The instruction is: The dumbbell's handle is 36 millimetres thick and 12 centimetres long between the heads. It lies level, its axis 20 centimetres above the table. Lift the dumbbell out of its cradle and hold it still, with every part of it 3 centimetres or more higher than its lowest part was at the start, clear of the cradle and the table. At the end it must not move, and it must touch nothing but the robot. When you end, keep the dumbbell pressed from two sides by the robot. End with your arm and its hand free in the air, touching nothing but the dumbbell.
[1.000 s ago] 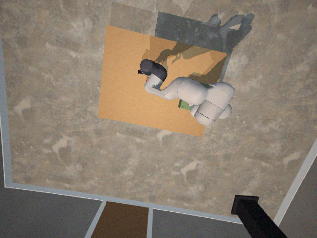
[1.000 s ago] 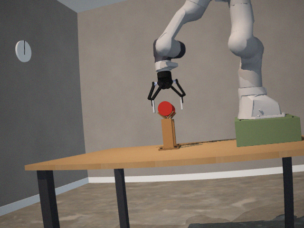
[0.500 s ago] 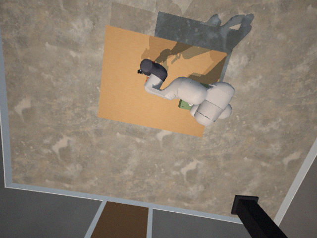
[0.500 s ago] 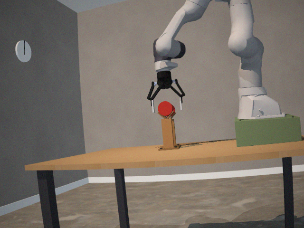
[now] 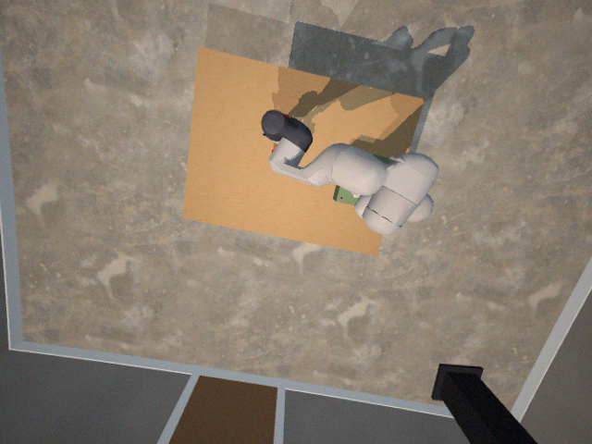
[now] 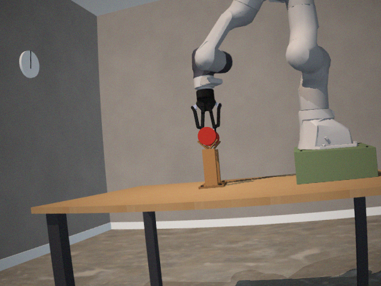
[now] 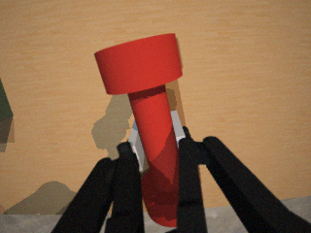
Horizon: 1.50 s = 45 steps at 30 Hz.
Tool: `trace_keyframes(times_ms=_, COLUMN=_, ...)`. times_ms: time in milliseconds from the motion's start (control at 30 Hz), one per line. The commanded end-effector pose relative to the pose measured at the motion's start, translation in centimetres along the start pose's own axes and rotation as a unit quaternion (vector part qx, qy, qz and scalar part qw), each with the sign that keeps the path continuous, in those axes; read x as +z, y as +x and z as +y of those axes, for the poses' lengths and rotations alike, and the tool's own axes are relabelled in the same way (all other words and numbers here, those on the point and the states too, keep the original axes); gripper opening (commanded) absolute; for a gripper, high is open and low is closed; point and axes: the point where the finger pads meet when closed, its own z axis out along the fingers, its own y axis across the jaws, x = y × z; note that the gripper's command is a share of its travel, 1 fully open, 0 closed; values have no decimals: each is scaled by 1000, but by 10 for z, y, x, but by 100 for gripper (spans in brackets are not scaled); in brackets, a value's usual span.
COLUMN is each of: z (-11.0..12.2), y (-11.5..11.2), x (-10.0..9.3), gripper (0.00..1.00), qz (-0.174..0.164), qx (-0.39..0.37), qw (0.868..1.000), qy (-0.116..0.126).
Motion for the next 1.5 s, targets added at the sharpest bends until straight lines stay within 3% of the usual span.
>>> trace_keyframes(times_ms=0, z=-1, y=0, x=1, gripper=0, qz=-1, qx=2, qw=1000, qy=2)
trace_keyframes(times_ms=900, z=-1, y=0, x=0, gripper=0, qz=-1, qx=2, qw=1000, qy=2)
trace_keyframes(times_ms=1467, z=-1, y=0, x=-15, gripper=0, qz=-1, qx=2, qw=1000, qy=2)
